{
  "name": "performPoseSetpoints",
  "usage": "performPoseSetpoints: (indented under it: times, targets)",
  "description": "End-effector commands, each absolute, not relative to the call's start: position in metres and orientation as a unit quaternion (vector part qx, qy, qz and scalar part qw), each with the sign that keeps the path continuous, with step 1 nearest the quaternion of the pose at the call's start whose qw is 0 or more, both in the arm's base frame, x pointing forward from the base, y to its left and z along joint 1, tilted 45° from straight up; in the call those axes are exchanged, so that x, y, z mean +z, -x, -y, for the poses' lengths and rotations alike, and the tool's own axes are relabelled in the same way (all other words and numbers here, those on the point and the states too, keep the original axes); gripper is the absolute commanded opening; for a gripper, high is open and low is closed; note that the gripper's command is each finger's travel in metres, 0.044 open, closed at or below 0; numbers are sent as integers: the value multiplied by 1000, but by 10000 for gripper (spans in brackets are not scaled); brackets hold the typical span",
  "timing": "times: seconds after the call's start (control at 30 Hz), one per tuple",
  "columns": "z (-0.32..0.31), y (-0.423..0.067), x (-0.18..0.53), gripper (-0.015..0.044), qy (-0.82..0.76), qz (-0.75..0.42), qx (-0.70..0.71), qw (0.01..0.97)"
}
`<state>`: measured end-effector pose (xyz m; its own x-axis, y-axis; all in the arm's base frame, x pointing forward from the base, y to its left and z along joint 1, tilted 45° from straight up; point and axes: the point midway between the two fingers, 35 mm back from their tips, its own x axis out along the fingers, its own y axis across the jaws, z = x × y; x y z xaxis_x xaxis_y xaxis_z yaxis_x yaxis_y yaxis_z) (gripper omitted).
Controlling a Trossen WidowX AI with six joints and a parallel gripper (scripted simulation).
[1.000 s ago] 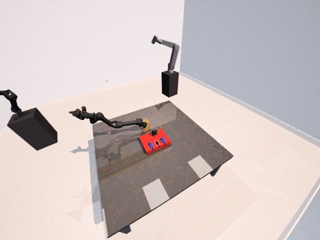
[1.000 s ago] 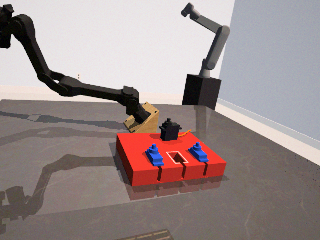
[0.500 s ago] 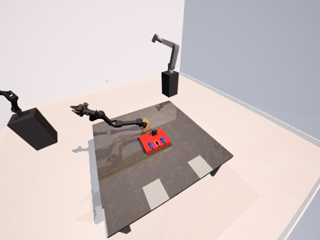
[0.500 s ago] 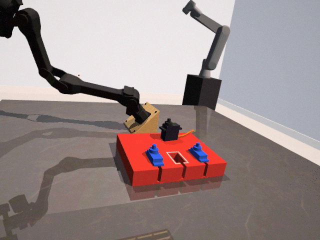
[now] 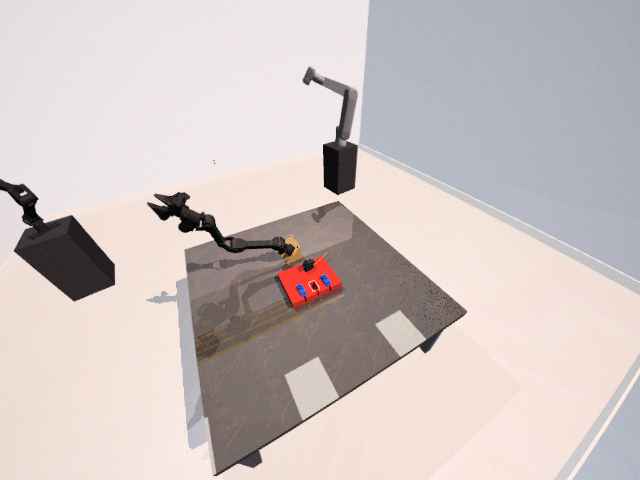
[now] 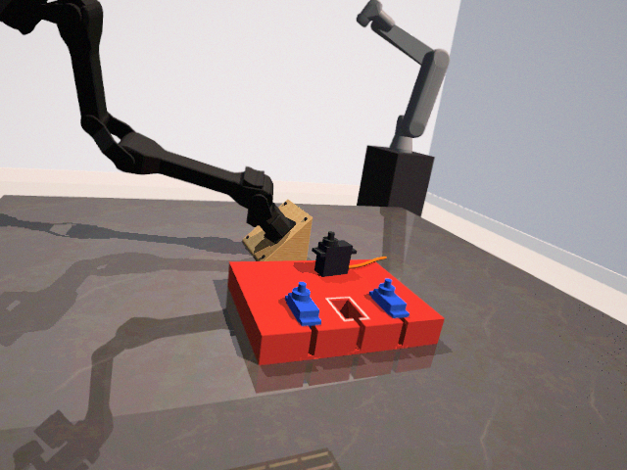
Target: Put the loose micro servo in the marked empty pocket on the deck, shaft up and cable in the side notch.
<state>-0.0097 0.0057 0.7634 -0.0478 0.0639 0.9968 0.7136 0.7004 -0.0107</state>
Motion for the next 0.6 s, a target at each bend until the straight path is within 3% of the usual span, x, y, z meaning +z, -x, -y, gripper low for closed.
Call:
performPoseSetpoints:
  times: [0.0,0.57]
  targets:
    - [-15,2,762,440,292,672,-241,636]
    - [-104,-74,735,440,370,621,-112,682]
